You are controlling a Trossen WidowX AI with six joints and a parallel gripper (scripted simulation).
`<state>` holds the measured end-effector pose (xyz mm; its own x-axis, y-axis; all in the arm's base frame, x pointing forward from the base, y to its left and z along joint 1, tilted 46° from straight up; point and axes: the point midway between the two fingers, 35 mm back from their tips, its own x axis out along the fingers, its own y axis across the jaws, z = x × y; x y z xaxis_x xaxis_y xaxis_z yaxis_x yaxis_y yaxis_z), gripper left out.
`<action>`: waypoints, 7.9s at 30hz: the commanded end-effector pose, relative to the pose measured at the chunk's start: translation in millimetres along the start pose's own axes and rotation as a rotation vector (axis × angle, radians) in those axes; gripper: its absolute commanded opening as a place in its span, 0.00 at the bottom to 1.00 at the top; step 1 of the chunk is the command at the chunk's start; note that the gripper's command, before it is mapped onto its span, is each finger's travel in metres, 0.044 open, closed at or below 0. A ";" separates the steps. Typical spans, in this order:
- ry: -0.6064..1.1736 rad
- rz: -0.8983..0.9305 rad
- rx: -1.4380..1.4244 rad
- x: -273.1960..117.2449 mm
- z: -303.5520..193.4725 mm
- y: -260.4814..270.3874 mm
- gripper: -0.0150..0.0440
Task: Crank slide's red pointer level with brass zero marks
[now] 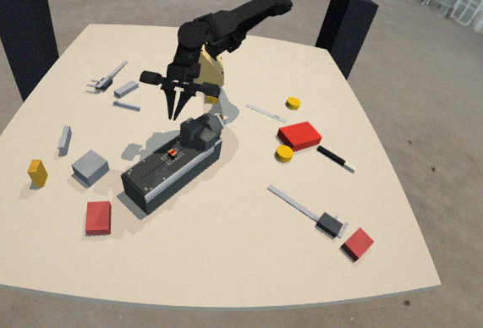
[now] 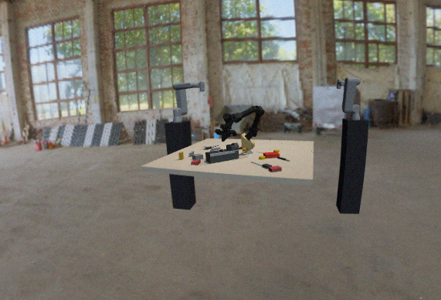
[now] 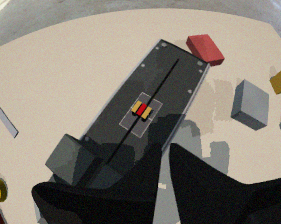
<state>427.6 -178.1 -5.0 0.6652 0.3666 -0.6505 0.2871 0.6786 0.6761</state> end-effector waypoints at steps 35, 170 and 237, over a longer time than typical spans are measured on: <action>0.000 0.001 0.000 0.0 0.0 0.1 1.00; 0.000 0.004 0.001 -0.1 0.0 0.7 0.25; 0.000 0.005 0.001 -0.1 0.0 0.8 0.43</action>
<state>427.8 -177.5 -4.3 0.6666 0.3713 -0.6463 0.2838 0.6754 0.6807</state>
